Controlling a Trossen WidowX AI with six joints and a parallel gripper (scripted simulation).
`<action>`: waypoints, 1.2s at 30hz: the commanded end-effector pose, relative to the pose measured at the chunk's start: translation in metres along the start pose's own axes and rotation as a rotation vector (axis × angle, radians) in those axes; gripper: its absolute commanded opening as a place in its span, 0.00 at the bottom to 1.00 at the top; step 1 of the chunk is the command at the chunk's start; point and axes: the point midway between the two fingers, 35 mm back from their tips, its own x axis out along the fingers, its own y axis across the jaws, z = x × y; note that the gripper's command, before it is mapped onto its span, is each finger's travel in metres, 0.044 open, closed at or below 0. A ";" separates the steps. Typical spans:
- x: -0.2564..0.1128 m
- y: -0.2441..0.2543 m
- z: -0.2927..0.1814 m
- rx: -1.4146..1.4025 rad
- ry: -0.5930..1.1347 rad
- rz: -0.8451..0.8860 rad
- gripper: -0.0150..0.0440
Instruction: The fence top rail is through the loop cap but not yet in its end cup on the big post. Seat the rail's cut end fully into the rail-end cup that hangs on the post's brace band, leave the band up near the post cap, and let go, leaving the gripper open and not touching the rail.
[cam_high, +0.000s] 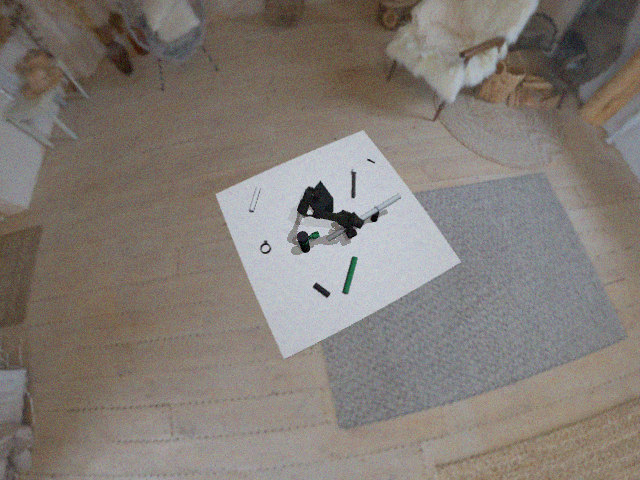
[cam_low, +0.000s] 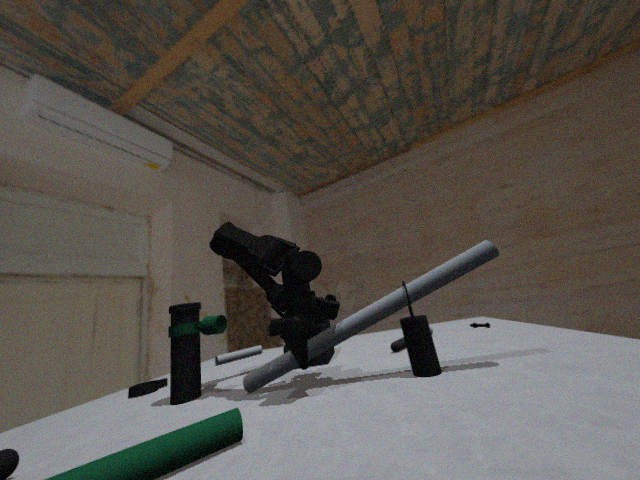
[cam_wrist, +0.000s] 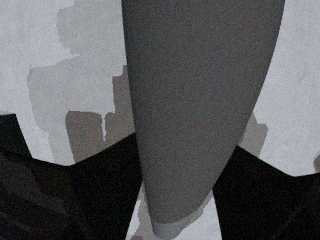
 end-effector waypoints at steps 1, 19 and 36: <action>-0.005 0.000 0.000 -0.002 0.002 -0.003 0.25; -0.050 0.005 -0.020 0.013 0.213 0.025 0.25; -0.075 0.005 -0.032 0.017 0.316 0.014 0.25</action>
